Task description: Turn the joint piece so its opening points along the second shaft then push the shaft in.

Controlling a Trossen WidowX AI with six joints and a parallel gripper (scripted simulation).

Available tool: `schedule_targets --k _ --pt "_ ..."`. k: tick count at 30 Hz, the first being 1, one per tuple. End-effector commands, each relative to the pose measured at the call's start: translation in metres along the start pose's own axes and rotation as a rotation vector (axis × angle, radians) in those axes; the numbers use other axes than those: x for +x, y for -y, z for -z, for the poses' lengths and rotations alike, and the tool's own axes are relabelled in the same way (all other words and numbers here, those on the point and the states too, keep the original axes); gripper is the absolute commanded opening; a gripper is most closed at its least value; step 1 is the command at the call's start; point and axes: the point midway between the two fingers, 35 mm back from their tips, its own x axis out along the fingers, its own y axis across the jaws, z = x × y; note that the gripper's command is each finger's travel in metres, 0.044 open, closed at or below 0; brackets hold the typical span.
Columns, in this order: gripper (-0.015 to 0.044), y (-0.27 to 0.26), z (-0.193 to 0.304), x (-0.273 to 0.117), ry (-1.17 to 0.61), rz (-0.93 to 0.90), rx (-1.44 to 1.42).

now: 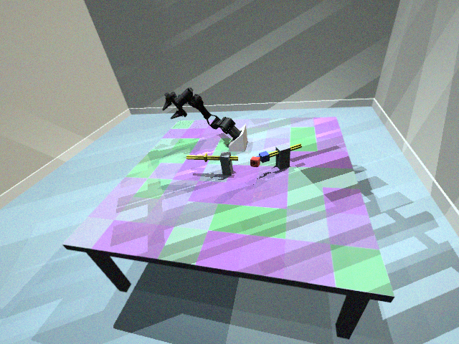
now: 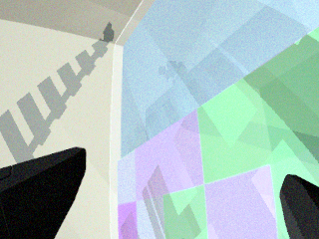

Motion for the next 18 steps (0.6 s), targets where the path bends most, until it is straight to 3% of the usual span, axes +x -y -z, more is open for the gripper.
schedule_targets --k 1,6,18 --pt "0.0426 0.000 0.000 0.000 0.000 0.000 0.000" --pt "0.0440 -0.013 0.001 0.000 0.012 -0.015 -0.038" --pt "0.0440 -0.119 0.034 0.002 0.059 -0.166 -0.313"
